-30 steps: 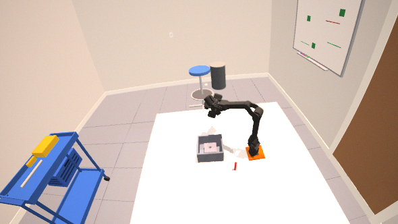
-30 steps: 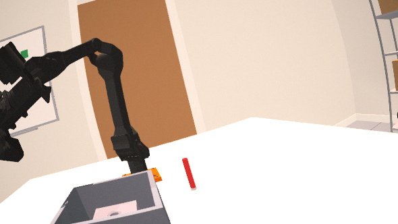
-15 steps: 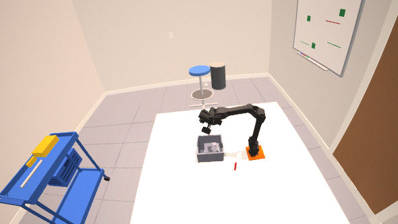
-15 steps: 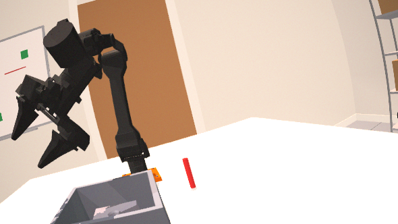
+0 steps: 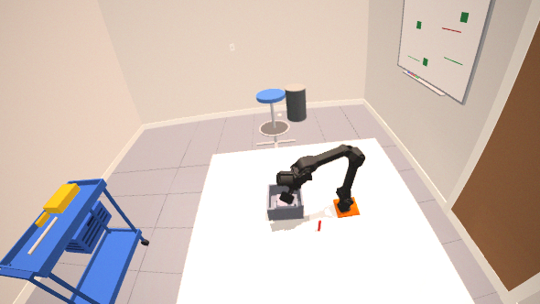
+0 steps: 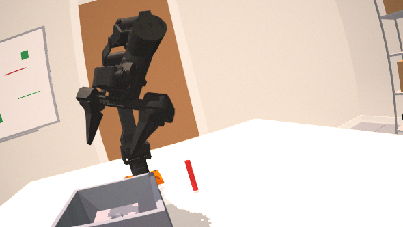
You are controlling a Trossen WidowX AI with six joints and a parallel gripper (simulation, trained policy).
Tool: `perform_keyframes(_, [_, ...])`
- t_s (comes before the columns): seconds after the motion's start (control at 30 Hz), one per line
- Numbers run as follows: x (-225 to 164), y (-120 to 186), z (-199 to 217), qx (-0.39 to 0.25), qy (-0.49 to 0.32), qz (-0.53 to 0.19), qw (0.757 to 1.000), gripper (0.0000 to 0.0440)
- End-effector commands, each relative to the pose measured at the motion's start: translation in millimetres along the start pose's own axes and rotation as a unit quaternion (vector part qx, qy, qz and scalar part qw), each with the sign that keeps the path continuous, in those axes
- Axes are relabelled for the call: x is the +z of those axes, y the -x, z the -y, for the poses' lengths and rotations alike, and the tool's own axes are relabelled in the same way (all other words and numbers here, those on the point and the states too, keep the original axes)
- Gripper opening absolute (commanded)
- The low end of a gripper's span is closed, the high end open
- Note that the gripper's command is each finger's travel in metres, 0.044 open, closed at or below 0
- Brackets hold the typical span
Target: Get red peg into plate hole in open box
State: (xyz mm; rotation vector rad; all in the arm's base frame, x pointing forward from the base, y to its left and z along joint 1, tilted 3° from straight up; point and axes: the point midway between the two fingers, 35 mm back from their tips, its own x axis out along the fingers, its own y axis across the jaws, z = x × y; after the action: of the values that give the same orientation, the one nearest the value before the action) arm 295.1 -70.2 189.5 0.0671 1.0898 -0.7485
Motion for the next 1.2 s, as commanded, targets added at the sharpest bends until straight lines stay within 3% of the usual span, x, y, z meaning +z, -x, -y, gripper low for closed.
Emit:
perform_keyframes(0.0, [-26.1, 17.0, -20.6, 0.029, -0.017, -0.028, 0.999, 0.0440])
perform_keyframes(0.57, [-147.4, 52.9, -70.9, 0.049, -0.061, -0.175, 0.981, 0.0440])
perform_keyframes(1.17, [-212.1, 3.9, -105.6, 0.055, -0.080, -0.172, 0.980, 0.0432])
